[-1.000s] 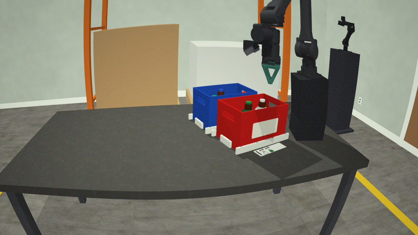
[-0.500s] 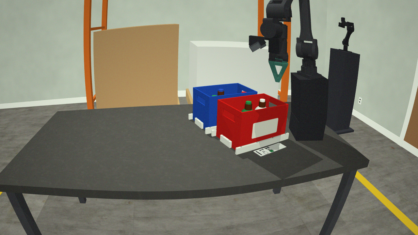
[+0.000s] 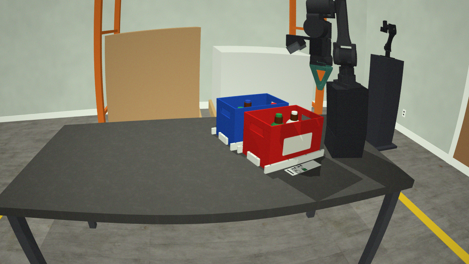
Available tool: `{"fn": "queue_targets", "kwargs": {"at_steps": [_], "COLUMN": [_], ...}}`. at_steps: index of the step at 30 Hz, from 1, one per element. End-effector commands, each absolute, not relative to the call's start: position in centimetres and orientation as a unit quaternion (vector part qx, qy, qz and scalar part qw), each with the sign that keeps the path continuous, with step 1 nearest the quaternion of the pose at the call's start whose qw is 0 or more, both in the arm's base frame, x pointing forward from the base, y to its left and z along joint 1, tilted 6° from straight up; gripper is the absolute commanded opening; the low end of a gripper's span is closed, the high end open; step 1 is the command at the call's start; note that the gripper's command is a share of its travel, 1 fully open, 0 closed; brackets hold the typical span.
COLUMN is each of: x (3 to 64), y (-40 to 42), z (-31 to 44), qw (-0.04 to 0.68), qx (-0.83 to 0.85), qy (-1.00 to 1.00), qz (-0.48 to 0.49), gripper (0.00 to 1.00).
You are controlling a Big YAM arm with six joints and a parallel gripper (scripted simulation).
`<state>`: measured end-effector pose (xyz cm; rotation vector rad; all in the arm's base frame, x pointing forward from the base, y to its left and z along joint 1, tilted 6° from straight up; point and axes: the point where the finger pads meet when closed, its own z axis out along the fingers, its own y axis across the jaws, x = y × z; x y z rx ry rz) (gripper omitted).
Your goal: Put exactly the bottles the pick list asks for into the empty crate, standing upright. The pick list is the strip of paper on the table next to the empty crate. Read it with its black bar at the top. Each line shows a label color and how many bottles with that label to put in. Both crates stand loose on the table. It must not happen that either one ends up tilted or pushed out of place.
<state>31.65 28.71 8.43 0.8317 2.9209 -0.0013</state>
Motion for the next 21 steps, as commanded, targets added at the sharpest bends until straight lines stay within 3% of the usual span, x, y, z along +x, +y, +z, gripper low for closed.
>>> {"fn": "queue_targets", "kwargs": {"at_steps": [1,21], "x": [32.7,32.5], "y": [32.0,32.3], "z": [10.4,10.7], "qw": [0.062,0.061], "qx": [0.280,0.281], "qy": [0.958,0.958], "qz": [0.013,0.015], "gripper": [0.61,0.61]}}
